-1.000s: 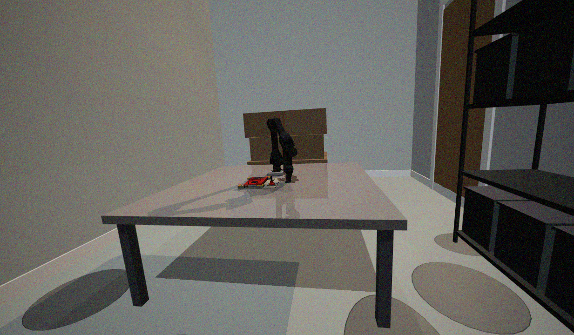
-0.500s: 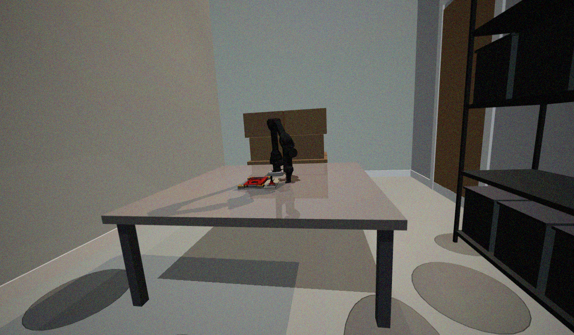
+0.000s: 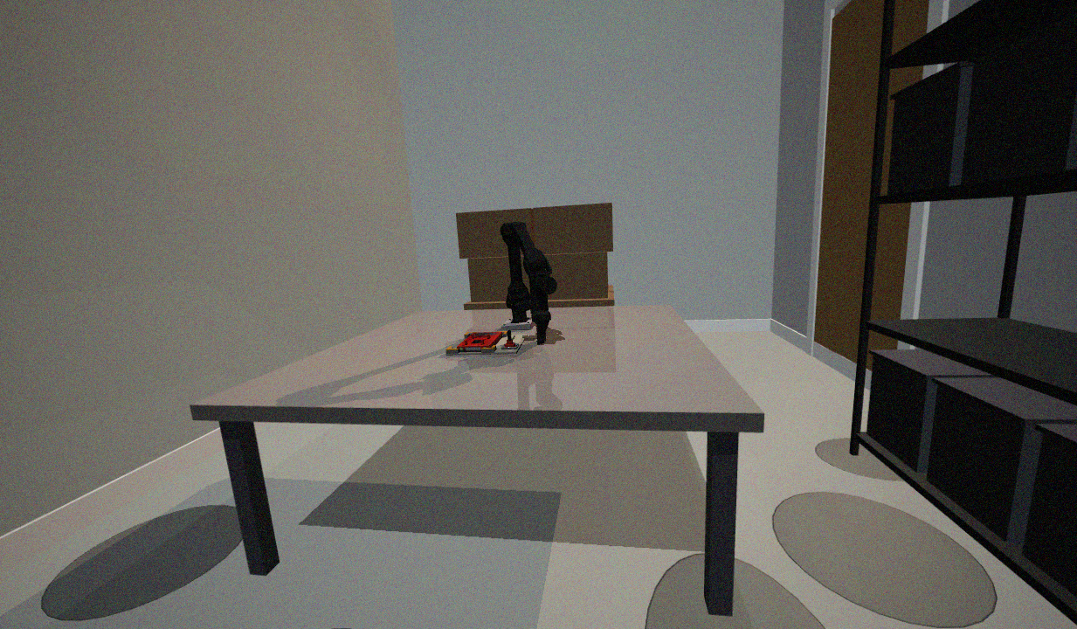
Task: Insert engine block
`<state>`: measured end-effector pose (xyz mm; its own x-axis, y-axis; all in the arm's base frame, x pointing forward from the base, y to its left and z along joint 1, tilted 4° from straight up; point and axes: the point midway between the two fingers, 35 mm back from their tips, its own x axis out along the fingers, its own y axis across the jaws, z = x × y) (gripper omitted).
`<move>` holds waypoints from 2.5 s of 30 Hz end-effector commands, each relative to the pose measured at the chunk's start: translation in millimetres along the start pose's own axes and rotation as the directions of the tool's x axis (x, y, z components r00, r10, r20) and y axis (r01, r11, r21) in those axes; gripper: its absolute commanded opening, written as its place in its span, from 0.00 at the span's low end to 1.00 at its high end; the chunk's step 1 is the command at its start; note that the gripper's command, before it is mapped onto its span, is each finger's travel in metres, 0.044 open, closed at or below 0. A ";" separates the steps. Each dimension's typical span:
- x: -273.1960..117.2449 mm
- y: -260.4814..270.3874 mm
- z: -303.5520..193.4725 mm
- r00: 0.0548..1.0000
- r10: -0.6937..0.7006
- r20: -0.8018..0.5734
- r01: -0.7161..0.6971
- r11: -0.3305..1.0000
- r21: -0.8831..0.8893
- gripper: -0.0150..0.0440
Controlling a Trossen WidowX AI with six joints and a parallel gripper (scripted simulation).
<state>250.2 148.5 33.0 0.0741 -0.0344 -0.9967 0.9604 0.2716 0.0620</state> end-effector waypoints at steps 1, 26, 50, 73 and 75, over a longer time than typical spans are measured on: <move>-11.2 4.7 -2.1 1.000 0.014 -0.011 -0.014 1.000 -0.004 0.25; -88.1 5.2 -4.4 1.000 -0.006 0.003 0.006 1.000 0.012 0.25; -104.1 -4.3 -3.1 1.000 -0.018 0.012 0.018 1.000 0.021 0.25; -98.9 -7.5 12.6 0.887 -0.030 -0.462 0.040 0.999 0.012 0.25; -97.8 -7.6 14.3 0.857 -0.029 -0.515 0.040 0.999 0.010 0.25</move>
<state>238.9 137.4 130.2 -0.0893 0.3812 -0.9202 0.9668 0.2554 0.0120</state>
